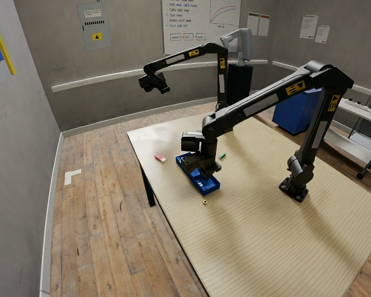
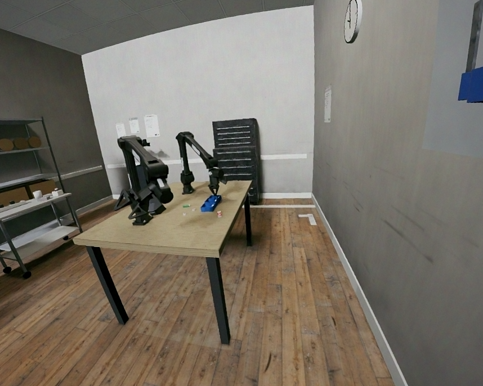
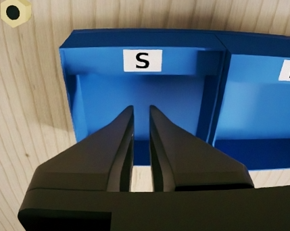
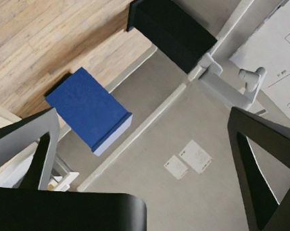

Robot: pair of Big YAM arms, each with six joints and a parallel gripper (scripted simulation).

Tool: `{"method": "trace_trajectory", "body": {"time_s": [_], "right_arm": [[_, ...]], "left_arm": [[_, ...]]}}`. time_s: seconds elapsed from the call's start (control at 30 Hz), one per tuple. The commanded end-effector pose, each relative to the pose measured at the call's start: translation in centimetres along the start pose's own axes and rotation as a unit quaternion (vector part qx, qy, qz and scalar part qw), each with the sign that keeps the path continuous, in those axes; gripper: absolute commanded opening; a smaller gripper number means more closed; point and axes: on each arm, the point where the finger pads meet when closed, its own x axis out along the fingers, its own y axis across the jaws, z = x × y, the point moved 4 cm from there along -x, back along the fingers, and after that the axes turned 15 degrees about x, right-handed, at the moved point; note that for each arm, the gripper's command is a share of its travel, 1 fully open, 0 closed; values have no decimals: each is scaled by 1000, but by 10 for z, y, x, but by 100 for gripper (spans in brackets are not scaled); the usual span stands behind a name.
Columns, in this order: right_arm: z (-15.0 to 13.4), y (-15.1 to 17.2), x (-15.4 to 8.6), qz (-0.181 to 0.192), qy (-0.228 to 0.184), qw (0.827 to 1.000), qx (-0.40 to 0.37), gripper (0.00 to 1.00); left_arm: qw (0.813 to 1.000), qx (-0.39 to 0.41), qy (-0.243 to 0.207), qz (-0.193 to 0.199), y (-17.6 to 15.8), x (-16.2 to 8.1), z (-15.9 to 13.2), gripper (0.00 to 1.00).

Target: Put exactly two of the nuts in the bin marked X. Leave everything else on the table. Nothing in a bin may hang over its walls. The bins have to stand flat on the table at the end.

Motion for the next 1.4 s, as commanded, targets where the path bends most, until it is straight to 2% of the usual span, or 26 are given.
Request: {"method": "trace_trajectory", "body": {"time_s": [0.0, 0.2, 0.33, 0.37, 0.5, 0.53, 0.83, 0.9, 0.93, 1.03, 1.07, 1.13, 1.2, 1.23, 1.3, 1.37], "right_arm": [[-2, -6, 3, 2, 2, 1000, 7, 100], [-2, -6, 3, 2, 2, 1000, 7, 100], [-2, -6, 3, 2, 2, 1000, 7, 100], [-2, -6, 3, 2, 2, 1000, 7, 100], [-2, -6, 3, 2, 2, 1000, 7, 100], [-2, -6, 3, 2, 2, 1000, 7, 100], [-2, -6, 3, 2, 2, 1000, 7, 100], [-2, -6, 3, 2, 2, 1000, 7, 100], [-2, -6, 3, 2, 2, 1000, 7, 100], [-2, -6, 3, 2, 2, 1000, 7, 100], [-2, -6, 3, 2, 2, 1000, 7, 100], [-2, -6, 3, 2, 2, 1000, 7, 100], [-2, -6, 3, 2, 2, 1000, 7, 100], [-2, -6, 3, 2, 2, 1000, 7, 100], [-2, -6, 3, 2, 2, 1000, 7, 100], [-2, -6, 3, 2, 2, 1000, 7, 100]], "left_arm": [[1000, 6, -28, -12, -12, -29, 16, 9], [999, 6, -29, -12, -12, -54, 15, 9], [999, 6, -29, -12, -12, -57, 14, 9], [1000, 6, 14, 5, -4, -24, -6, 9], [1000, 6, 5, 1, -5, -22, -3, 9], [999, 6, -29, -12, -12, -64, 13, 9], [999, 5, -31, -13, -10, -142, 10, 9], [999, 5, -31, -13, -10, -142, 10, 9], [1000, 5, -14, -7, -11, -136, 12, 9], [1000, 5, -16, -7, -10, -163, 11, 9], [1000, 5, -28, -12, -9, -182, 8, 9], [999, 5, -31, -13, -8, -201, 6, 9], [999, 5, -31, -13, -8, -203, 5, 9], [1000, 5, -23, -10, -9, -196, 8, 9], [1000, 5, 13, 4, -4, -166, -4, 9], [1000, 5, 12, 4, -5, -166, -4, 9]]}}
